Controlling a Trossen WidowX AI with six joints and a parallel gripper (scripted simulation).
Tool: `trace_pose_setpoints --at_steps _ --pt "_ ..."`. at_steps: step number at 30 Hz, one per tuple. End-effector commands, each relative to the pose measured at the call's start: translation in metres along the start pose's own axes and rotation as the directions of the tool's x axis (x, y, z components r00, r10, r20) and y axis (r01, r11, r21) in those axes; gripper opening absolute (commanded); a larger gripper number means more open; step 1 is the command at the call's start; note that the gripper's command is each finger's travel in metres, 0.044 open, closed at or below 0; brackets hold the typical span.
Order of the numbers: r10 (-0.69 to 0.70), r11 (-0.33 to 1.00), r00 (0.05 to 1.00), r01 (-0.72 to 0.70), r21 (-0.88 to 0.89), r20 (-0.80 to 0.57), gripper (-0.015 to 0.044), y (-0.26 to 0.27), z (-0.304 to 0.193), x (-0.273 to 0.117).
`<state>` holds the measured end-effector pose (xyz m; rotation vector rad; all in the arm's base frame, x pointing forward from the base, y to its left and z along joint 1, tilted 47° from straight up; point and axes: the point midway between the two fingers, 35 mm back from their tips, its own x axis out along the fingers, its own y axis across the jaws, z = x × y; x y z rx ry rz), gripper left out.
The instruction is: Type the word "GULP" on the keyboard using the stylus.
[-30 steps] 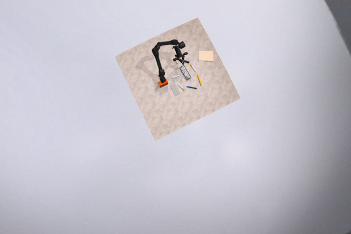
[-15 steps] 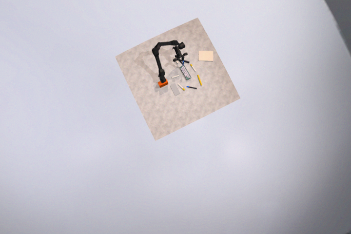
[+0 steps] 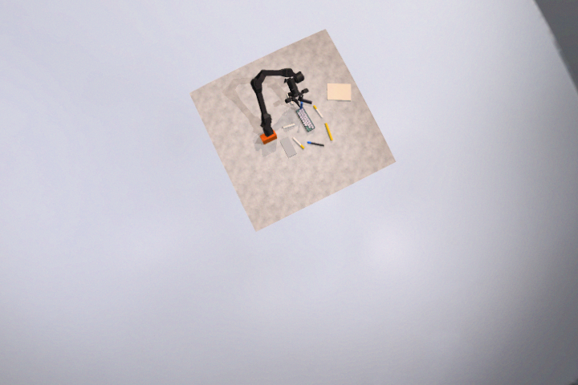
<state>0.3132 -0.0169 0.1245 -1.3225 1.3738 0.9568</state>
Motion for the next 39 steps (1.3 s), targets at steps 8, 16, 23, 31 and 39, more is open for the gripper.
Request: trace_pose_setpoints --at_steps 8,16,23,31,39 --pt "0.005 1.000 1.000 -0.005 0.001 -0.004 0.0081 0.002 0.003 0.003" --pt "0.005 1.000 1.000 -0.005 0.001 -0.004 0.0081 0.002 0.007 0.006" --pt "0.005 1.000 1.000 -0.005 0.001 -0.003 0.0081 0.002 0.010 0.008" --pt "0.005 1.000 1.000 -0.005 0.001 -0.003 0.0081 0.002 0.013 0.009" --pt "0.005 1.000 1.000 -0.005 0.001 -0.003 0.0081 0.002 0.016 0.011"
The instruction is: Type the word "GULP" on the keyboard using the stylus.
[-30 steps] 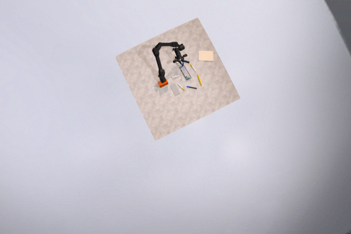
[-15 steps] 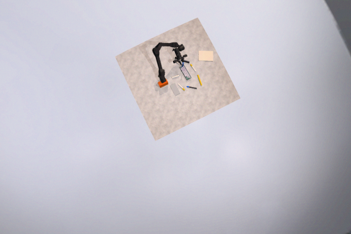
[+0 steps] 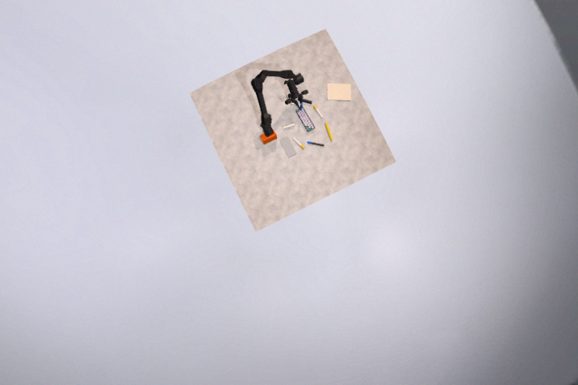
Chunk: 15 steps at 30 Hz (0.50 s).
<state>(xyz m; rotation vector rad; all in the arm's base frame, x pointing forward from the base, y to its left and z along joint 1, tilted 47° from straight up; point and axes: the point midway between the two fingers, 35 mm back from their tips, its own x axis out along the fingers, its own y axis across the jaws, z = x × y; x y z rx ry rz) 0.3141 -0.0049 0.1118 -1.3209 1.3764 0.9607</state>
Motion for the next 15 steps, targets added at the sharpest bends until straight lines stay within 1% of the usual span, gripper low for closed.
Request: trace_pose_setpoints --at_steps 1,15 --pt "0.001 1.000 1.000 -0.001 0.002 -0.003 0.0081 0.0005 0.0016 0.0016" --pt "0.001 1.000 1.000 -0.001 0.002 -0.003 0.0081 0.0004 0.0010 0.0012"
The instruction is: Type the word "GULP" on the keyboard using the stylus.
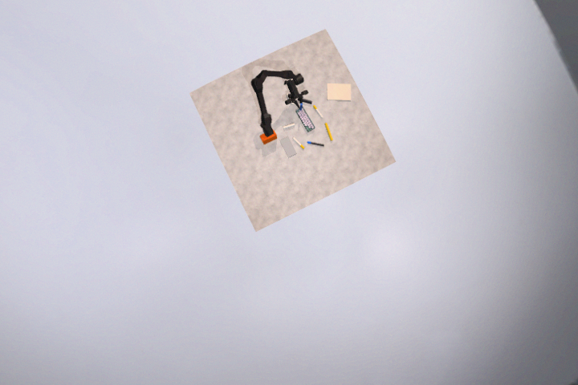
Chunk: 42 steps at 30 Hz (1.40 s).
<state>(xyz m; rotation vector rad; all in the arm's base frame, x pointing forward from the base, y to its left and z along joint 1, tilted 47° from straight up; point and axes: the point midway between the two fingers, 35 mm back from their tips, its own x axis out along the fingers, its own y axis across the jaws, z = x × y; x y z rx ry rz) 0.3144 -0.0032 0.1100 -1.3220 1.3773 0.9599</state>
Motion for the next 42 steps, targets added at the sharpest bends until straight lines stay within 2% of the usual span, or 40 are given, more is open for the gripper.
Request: trace_pose_setpoints --at_steps 1,8,16,19,20,22,34,42 --pt "0.001 1.000 1.000 -0.001 0.003 -0.002 0.0081 0.000 -0.003 -0.001" --pt "0.001 1.000 1.000 -0.001 0.002 -0.004 0.0081 0.000 -0.031 -0.017" --pt "0.003 1.000 1.000 -0.003 0.005 -0.002 0.0084 0.001 -0.030 -0.016" --pt "0.003 1.000 1.000 -0.003 0.005 -0.002 0.0064 0.001 -0.030 -0.016" --pt "0.003 1.000 1.000 -0.003 0.005 -0.002 0.0038 0.001 -0.030 -0.016" --pt "0.003 1.000 1.000 -0.003 0.005 -0.002 0.0000 0.002 -0.032 -0.013" --pt "0.002 1.000 1.000 -0.002 0.003 -0.006 0.0000 0.019 -0.058 0.022" --pt "0.002 1.000 1.000 -0.002 0.003 -0.005 0.0000 0.020 -0.044 0.030"
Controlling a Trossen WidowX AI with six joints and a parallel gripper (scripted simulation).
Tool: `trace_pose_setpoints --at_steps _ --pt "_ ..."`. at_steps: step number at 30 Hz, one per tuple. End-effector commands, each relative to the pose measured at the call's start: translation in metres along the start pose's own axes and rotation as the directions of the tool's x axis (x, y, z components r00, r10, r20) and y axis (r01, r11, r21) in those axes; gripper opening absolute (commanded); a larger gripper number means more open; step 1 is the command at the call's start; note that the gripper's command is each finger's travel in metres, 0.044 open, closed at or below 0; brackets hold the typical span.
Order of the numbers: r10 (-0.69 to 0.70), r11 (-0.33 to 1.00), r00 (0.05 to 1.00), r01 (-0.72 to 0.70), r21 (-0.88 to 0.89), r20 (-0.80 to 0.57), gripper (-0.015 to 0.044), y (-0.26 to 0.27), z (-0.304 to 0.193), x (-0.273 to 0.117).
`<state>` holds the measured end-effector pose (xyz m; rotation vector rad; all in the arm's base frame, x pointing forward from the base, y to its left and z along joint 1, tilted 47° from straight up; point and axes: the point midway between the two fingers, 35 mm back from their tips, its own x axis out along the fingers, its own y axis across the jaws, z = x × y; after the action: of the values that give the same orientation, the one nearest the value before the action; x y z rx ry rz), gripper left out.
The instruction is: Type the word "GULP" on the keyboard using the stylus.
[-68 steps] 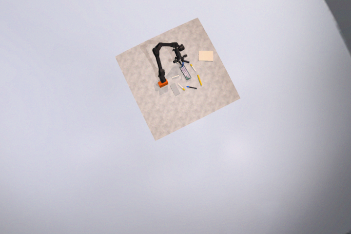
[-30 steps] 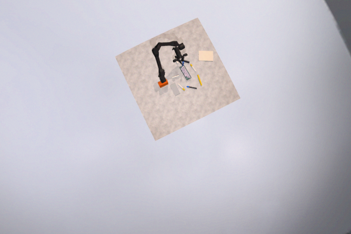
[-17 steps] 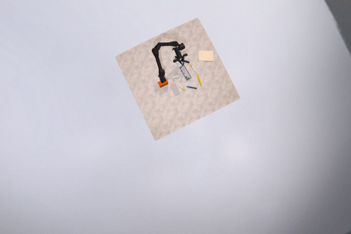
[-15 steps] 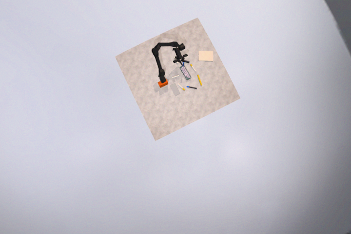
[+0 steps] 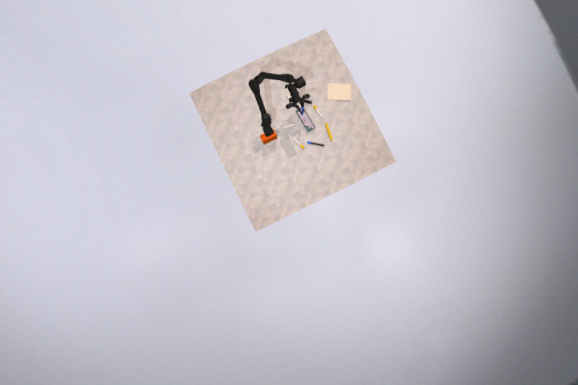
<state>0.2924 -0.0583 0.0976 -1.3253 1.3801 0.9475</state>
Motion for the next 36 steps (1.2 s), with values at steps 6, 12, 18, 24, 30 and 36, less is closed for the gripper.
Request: trace_pose_setpoints --at_steps 6,12,18,24,30,36 --pt "0.007 1.000 1.000 -0.007 -0.003 0.002 0.0000 0.0030 0.0119 0.0082" --pt "0.007 1.000 1.000 -0.007 -0.003 0.002 0.0081 0.0025 0.0148 0.0091" --pt "0.007 1.000 1.000 -0.007 -0.003 0.002 0.0081 0.0025 0.0148 0.0091" --pt "0.007 1.000 1.000 -0.007 -0.003 0.002 0.0081 0.0025 0.0148 0.0091" --pt "0.007 1.000 1.000 -0.007 -0.003 0.002 0.0081 0.0018 0.0168 0.0096" --pt "0.007 1.000 1.000 -0.007 -0.003 0.003 0.0081 0.0017 0.0185 0.0104"
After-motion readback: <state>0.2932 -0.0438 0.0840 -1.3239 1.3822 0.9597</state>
